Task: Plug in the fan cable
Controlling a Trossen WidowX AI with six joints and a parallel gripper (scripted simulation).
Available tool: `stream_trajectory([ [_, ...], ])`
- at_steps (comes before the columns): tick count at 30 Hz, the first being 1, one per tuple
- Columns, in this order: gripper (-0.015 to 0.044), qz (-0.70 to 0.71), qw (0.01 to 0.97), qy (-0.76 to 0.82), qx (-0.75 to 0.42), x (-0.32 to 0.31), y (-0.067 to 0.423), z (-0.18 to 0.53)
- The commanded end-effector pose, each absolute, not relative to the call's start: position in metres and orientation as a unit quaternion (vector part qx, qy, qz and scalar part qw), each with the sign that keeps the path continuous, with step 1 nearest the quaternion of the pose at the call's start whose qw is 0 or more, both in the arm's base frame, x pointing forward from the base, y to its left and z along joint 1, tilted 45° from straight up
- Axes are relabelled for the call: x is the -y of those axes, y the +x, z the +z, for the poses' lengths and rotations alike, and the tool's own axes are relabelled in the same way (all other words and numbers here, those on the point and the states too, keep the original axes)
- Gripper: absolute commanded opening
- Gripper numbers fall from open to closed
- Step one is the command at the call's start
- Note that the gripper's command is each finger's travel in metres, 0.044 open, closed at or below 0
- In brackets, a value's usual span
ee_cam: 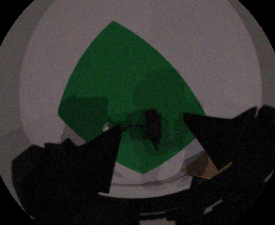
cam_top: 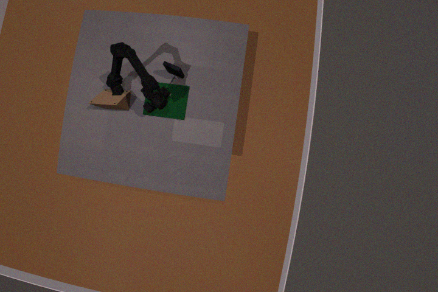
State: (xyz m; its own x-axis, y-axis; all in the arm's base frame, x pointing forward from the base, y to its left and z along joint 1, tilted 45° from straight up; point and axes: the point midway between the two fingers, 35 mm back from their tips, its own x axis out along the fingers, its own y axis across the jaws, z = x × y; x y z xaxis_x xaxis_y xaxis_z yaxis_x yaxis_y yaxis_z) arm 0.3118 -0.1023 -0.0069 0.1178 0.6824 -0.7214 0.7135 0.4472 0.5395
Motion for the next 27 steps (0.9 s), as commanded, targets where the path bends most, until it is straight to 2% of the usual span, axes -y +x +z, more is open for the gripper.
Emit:
stream_trajectory([
  [1, 0.044, -0.014, 0.528, 0.529, -0.665, 0.096, 0.312, -0.013],
  [15, 0.044, -0.014, 0.527, 0.529, -0.665, 0.084, 0.313, -0.024],
  [27, 0.0125, -0.013, 0.531, 0.526, -0.665, 0.086, 0.313, -0.022],
])
